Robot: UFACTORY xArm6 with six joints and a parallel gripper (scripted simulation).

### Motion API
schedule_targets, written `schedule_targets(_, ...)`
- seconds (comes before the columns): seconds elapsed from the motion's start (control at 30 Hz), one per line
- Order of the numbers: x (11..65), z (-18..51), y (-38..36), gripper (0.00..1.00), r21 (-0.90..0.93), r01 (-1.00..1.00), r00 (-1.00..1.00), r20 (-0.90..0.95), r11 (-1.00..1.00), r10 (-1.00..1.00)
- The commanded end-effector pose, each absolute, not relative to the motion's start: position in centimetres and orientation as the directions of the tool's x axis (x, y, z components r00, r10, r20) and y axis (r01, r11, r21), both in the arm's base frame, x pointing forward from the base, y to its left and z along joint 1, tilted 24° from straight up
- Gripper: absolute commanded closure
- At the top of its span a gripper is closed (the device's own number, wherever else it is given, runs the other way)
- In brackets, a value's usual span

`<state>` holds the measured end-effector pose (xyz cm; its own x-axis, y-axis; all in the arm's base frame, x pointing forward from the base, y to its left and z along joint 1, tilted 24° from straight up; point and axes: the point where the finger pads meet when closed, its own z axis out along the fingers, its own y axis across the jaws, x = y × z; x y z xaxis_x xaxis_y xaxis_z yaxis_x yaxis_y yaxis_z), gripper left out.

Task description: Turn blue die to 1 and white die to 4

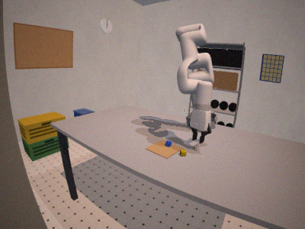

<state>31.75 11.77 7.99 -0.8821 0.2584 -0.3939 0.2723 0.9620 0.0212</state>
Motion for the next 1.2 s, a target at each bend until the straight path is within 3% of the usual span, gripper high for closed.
schedule_targets(0.0, 32.21, 7.36, 11.74, 0.58, 0.023, 0.273, -0.879, -0.400, 0.962, 0.259)
schedule_targets(1.17, 32.62, 6.44, 11.61, 0.58, 0.023, 0.272, -0.880, -0.399, 0.962, 0.259)
